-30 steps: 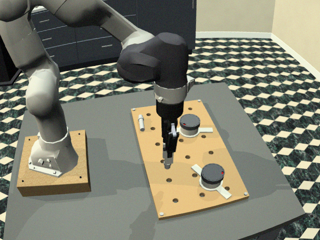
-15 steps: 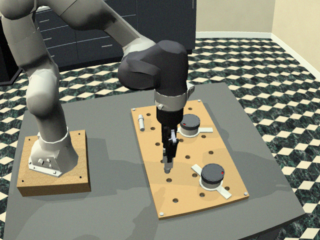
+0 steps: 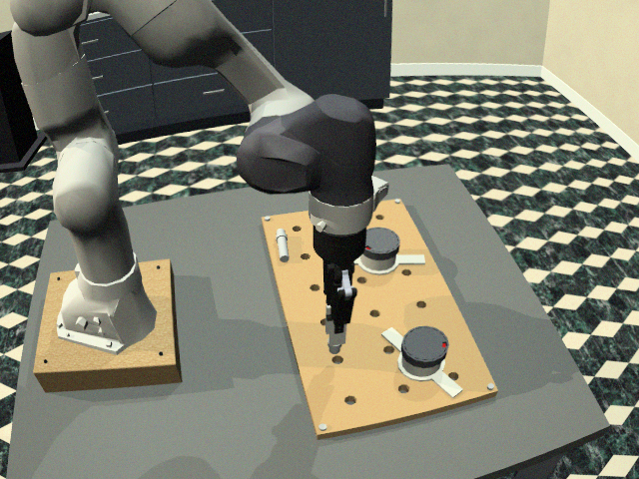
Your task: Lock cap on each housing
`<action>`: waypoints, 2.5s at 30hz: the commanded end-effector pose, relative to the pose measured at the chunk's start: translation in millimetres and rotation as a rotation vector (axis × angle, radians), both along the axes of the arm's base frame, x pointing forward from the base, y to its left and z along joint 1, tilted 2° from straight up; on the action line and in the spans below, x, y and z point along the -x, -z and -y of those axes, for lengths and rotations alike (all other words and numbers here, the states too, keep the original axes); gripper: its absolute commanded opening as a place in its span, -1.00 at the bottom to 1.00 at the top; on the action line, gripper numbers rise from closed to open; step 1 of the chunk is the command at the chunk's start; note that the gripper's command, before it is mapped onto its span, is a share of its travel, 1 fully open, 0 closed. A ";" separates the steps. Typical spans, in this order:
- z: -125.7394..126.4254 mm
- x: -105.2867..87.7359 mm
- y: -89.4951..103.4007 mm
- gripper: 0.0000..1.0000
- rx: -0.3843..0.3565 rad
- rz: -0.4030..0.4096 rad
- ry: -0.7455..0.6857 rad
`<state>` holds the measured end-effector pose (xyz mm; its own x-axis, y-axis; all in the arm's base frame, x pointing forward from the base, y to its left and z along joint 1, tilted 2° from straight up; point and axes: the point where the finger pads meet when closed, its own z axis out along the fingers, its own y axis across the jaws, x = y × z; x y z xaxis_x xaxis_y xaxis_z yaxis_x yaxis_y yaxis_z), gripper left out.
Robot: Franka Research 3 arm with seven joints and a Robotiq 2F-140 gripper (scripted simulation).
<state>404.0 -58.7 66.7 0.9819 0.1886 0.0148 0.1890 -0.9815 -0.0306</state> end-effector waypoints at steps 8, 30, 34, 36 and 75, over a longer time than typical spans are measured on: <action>-0.9 -4.8 12.5 -0.80 -0.003 0.015 -0.009; -1.4 -5.3 24.1 -0.80 -0.003 0.015 -0.009; -1.4 -5.3 24.8 -0.80 -0.003 0.015 -0.009; -1.4 -5.3 25.0 -0.80 -0.003 0.015 -0.009; -1.4 -5.3 25.1 -0.80 -0.003 0.015 -0.009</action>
